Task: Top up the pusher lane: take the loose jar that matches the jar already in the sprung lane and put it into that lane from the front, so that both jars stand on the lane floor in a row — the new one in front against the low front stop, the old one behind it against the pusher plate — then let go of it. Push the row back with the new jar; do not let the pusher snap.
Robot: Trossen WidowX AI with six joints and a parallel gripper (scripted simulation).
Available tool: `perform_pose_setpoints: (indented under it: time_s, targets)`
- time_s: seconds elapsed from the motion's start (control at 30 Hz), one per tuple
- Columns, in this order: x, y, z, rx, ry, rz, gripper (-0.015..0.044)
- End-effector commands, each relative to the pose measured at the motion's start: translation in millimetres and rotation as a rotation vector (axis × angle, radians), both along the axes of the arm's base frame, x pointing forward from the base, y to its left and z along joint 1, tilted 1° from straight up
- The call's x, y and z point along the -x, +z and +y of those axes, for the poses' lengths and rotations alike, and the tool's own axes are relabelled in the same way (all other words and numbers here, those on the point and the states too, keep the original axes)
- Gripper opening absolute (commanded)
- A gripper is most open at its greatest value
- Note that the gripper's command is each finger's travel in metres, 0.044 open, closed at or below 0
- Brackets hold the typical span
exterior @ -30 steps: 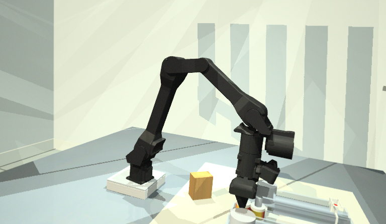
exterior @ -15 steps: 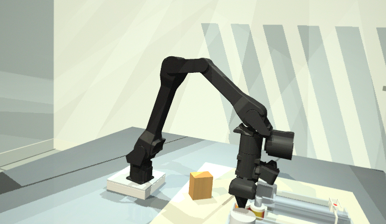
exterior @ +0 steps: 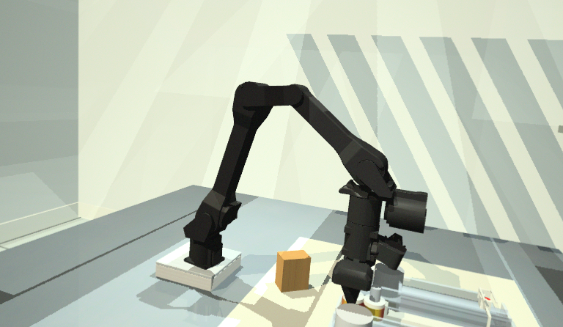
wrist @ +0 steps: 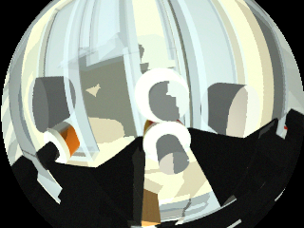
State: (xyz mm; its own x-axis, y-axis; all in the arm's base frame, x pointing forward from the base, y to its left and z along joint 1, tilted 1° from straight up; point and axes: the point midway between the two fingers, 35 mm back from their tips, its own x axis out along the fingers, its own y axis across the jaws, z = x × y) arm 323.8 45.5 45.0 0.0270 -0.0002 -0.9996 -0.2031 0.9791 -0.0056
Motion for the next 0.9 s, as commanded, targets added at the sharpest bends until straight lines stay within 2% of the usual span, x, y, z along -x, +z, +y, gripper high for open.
perform_pose_setpoints:
  time_s: [0.0,0.87]
  targets:
    - [-1.7,0.2,0.0,-0.001,-0.005,-0.012,0.0000]
    - [4.5,-0.3,-0.9,-0.001,-0.005,-0.012,0.0000]
